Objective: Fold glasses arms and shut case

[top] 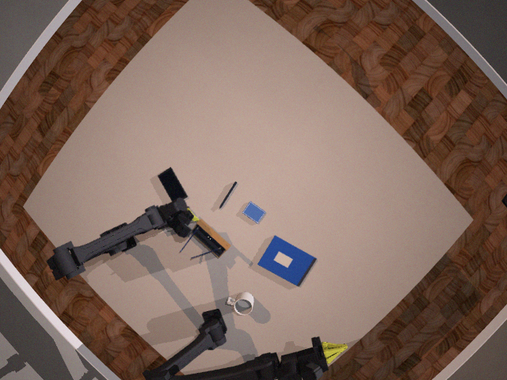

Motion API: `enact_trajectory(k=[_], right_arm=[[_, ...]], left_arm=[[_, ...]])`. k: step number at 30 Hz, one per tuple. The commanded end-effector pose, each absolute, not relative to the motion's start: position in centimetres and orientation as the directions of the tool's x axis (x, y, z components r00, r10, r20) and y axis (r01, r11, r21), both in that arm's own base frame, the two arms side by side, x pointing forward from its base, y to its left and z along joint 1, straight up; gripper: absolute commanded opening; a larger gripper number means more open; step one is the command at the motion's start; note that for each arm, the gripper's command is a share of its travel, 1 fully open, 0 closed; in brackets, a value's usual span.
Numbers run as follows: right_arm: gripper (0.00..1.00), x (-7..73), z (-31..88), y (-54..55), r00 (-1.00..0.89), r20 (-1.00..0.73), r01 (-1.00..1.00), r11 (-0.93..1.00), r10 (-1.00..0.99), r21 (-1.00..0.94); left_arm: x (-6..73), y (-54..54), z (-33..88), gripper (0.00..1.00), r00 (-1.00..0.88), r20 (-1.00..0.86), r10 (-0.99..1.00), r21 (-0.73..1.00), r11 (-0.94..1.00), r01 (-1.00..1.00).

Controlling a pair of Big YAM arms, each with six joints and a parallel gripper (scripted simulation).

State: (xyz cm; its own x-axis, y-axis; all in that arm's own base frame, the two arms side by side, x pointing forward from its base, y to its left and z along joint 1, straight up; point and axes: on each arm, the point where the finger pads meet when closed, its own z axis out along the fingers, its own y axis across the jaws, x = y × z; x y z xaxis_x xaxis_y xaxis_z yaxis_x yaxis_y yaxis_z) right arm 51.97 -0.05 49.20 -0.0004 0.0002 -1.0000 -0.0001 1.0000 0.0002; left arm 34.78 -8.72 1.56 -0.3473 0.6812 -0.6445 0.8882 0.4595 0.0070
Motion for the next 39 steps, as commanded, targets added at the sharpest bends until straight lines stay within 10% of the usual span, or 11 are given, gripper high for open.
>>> enact_trajectory(k=[1, 39], right_arm=[[0.00, 51.6, 50.3, 0.5, 0.020, -1.000, -0.008, 1.000, 0.003, 0.003], [0.00, 41.2, 33.0, 31.6, -0.539, -0.829, -0.155, 0.949, 0.152, 0.275]], left_arm=[[34.0, -9.0, 0.8, 0.57, -0.386, -0.629, 0.675, -0.041, 0.467, 0.883], [34.0, -9.0, 0.8, 0.57, -0.387, -0.629, 0.674, -0.041, 0.468, 0.883]])
